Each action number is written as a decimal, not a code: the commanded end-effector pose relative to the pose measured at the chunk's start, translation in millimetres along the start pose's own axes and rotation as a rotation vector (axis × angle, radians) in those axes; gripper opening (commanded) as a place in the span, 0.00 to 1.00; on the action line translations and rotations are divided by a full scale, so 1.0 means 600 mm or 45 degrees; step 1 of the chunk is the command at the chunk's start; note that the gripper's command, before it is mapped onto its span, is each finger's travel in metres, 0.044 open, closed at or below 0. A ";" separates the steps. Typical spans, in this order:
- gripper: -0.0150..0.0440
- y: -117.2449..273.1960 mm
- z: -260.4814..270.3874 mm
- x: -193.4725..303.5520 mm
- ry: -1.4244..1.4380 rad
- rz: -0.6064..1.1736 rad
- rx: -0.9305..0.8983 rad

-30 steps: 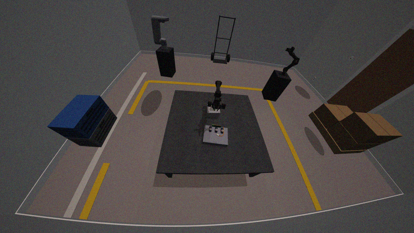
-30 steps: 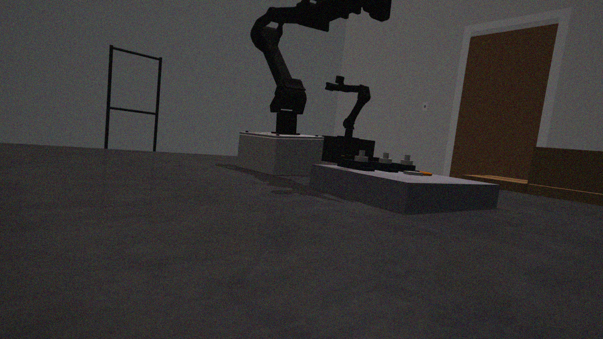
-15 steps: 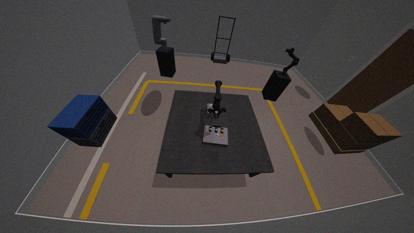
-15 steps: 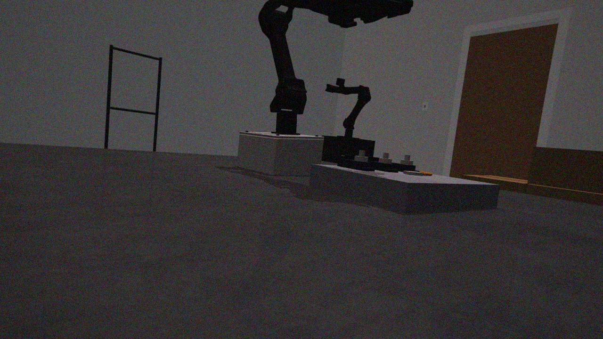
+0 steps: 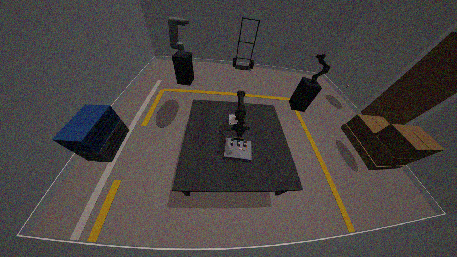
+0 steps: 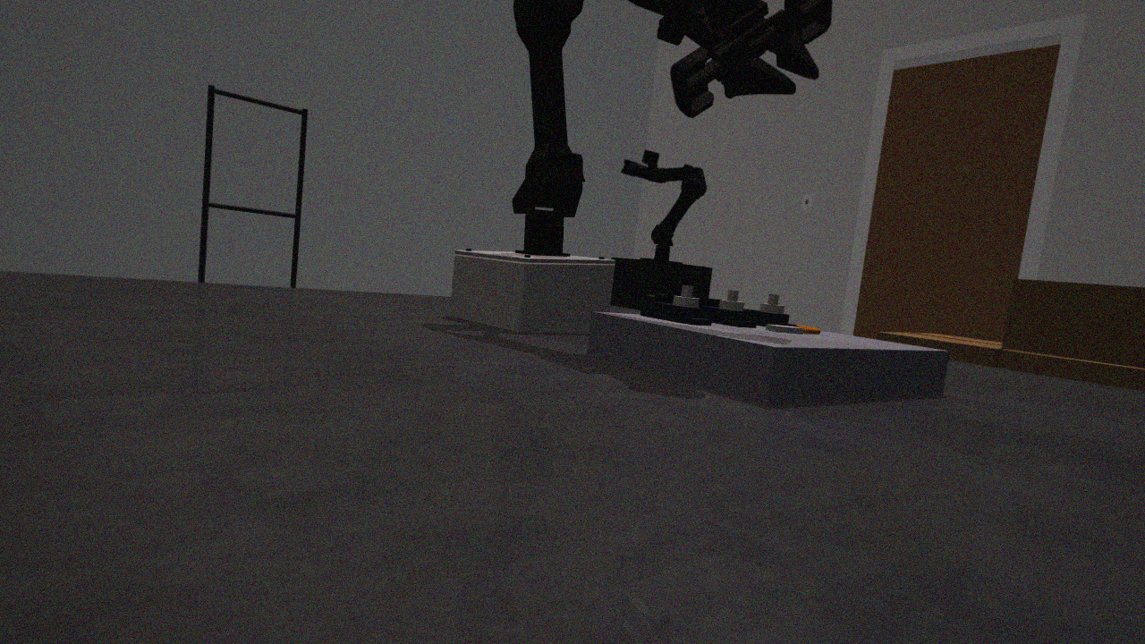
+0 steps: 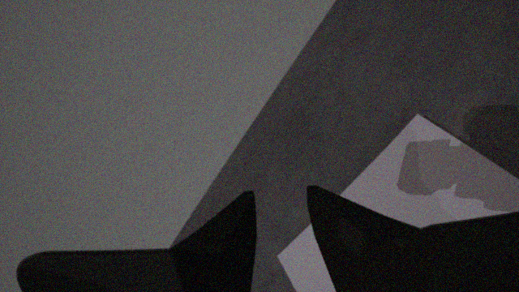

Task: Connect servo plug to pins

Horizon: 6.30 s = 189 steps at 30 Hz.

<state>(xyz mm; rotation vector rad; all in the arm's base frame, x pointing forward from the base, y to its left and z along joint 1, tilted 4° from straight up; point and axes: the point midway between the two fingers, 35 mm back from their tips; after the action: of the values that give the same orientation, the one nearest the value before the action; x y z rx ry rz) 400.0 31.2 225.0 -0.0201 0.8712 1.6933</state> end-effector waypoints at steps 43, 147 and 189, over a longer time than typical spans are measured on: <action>0.45 -0.195 -0.179 0.209 -1.280 -0.096 1.288; 0.25 0.084 -0.354 0.179 0.689 0.874 0.916; 0.25 0.023 -0.403 0.190 0.928 0.972 0.831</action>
<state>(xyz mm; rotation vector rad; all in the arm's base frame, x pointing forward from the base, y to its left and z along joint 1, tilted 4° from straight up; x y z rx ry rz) 244.2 -7.9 5.1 0.1783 2.1594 2.0282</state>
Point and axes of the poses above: the point midway between the two fingers, 35 mm back from their tips, its own y axis back along the fingers, its own z axis across the jaws, x = y × z, and after that the axes turned 14 degrees about -y, right-handed
